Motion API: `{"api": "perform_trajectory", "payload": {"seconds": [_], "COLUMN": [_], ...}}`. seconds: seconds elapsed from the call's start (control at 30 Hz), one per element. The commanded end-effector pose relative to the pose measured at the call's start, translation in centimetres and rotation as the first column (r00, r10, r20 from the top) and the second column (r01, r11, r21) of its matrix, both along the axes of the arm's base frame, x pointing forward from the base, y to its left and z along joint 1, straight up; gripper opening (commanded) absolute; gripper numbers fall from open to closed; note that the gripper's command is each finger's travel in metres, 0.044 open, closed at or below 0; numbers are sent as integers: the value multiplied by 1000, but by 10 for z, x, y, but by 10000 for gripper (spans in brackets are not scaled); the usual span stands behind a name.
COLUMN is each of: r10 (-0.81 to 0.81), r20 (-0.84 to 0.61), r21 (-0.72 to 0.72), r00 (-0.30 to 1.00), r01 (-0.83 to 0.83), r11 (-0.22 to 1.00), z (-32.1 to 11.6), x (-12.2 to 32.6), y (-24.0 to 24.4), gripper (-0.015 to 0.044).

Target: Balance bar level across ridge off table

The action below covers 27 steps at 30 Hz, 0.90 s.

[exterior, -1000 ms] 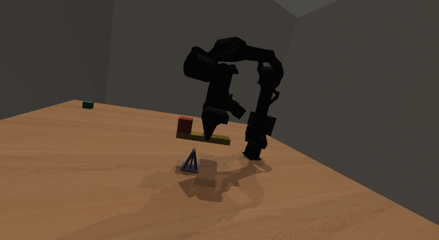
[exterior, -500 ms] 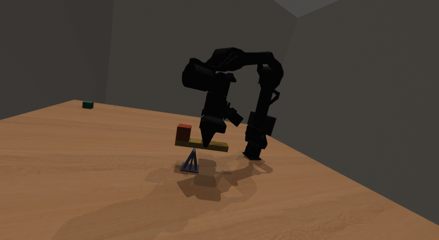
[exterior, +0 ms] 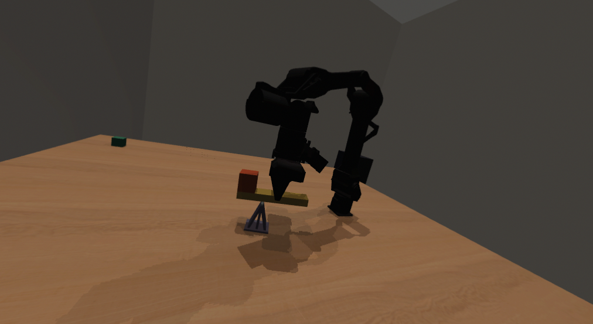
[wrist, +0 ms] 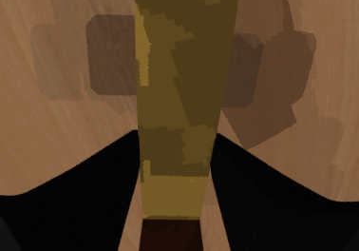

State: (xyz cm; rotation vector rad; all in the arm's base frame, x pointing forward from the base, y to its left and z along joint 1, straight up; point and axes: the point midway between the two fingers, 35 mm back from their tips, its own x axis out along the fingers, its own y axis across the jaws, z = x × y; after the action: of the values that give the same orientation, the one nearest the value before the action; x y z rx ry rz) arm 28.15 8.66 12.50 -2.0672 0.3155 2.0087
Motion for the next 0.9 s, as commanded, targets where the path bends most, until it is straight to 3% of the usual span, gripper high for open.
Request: {"api": "perform_trajectory", "payload": {"seconds": [0.0, 0.87], "r10": [6, 6], "r20": [0, 0], "r21": [-4, -4], "r00": [1000, 1000], "r01": [-6, -6], "r11": [1000, 1000], "z": [0, -2], "x": [0, 0], "y": [-1, -1], "gripper": [0, 0]}}
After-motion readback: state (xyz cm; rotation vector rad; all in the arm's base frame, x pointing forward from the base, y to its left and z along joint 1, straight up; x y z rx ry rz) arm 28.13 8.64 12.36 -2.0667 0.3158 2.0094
